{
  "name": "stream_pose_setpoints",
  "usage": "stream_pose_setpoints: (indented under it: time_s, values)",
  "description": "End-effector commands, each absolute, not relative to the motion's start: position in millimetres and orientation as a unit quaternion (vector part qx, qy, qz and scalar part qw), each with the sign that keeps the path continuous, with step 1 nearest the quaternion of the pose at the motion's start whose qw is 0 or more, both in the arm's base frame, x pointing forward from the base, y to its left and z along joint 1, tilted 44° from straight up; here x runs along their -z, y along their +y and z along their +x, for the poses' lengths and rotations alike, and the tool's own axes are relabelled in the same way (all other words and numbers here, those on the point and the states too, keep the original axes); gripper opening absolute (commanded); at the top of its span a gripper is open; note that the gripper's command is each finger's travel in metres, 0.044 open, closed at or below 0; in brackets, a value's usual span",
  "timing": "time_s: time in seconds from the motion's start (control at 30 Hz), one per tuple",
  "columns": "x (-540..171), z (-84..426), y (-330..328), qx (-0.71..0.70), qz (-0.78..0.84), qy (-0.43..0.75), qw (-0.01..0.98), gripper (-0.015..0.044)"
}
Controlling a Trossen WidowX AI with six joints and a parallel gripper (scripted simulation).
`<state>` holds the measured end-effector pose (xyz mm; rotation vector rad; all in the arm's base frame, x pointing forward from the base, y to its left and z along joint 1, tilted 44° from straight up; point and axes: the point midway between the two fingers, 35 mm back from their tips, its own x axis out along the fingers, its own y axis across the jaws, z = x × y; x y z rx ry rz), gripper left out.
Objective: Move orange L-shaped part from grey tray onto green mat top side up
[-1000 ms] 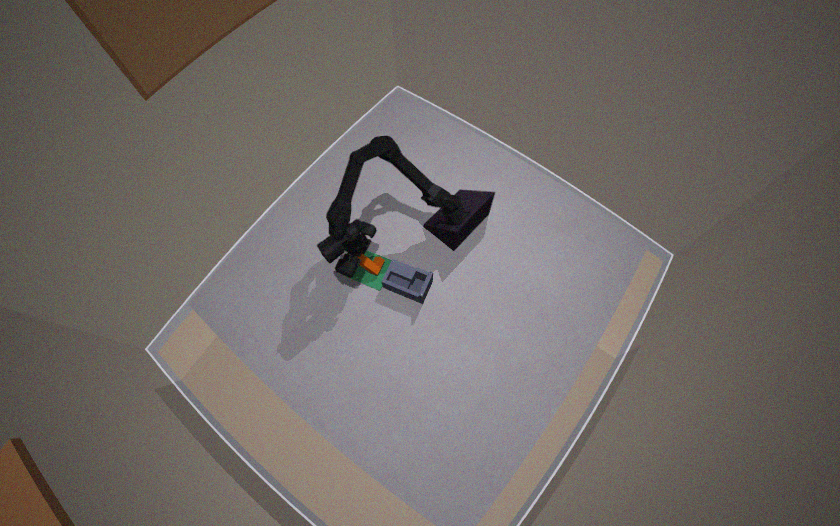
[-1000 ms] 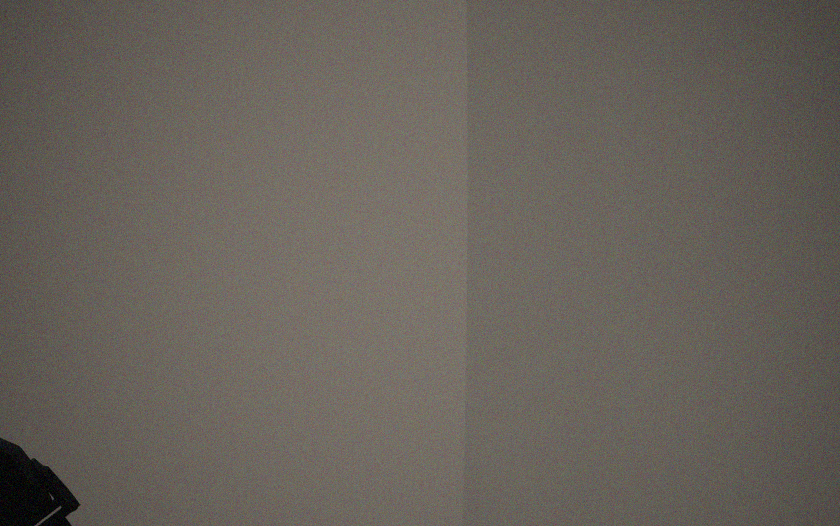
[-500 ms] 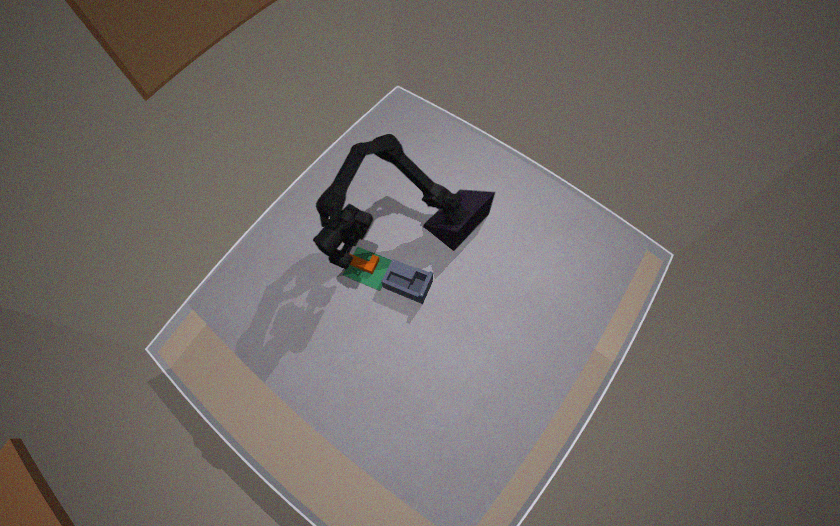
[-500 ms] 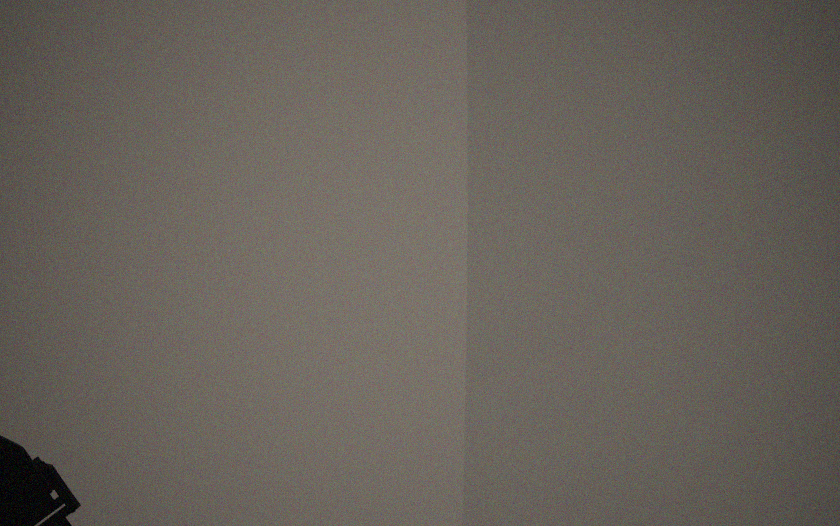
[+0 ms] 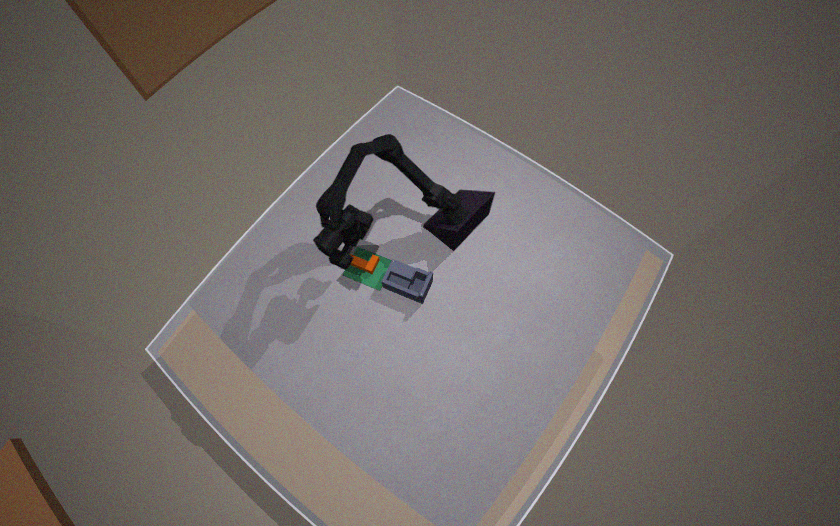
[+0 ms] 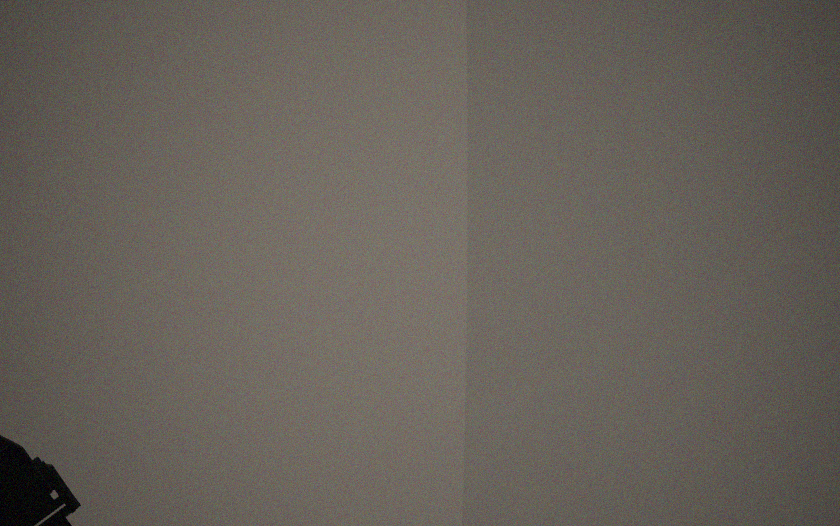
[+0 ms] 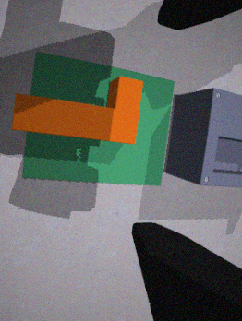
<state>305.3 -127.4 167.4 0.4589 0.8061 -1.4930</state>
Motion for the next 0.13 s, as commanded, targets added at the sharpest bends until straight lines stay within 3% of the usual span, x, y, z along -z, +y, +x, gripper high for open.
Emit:
stream_pose_setpoints:
  time_s: [0.0, 0.1]
  values:
    - [-167.5, 305.4, -127.3, 0.653, 0.200, 0.354, 0.639, 0.0400]
    - [-167.5, 305.4, -127.3, 0.653, 0.200, 0.354, 0.639, 0.0400]
